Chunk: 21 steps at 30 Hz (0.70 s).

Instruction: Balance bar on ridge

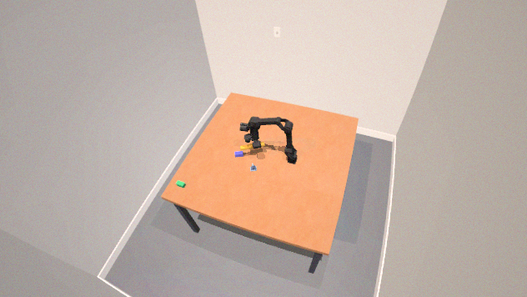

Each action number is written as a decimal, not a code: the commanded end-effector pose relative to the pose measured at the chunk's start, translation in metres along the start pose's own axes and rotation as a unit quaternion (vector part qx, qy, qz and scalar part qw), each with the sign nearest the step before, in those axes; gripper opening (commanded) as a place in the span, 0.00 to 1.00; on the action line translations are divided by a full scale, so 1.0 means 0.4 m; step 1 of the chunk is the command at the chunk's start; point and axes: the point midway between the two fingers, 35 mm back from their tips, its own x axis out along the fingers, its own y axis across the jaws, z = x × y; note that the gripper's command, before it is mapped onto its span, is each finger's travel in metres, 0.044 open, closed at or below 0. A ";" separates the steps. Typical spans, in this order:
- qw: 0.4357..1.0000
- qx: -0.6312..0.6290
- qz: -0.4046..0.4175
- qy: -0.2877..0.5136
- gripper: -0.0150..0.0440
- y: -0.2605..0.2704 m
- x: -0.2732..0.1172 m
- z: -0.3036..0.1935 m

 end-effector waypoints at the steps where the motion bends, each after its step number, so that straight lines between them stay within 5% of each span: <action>1: 1.000 0.005 0.002 0.000 0.25 0.033 -0.001 0.012; 21: 1.000 0.018 0.005 0.000 0.25 0.225 -0.003 0.057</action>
